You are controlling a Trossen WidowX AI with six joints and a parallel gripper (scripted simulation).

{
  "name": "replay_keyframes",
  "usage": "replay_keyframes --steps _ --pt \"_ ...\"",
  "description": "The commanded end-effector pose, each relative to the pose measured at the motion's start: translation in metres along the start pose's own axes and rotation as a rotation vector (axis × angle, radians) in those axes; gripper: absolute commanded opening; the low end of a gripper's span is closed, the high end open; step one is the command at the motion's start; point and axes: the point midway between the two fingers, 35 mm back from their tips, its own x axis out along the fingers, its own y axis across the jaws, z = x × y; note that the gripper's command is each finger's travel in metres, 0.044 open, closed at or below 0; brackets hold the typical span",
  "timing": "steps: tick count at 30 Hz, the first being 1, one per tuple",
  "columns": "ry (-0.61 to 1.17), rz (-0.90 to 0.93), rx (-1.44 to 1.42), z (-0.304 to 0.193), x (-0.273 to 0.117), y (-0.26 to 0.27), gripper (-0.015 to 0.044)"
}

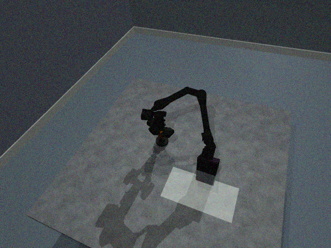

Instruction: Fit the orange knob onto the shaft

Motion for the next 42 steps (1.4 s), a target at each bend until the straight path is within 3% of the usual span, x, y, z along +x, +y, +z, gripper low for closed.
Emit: replay_keyframes --steps 1,42 --pt "0.000 -0.001 -0.004 0.000 0.001 0.000 0.0000" --pt "-0.001 0.002 -0.022 -0.001 0.017 0.001 0.0000"
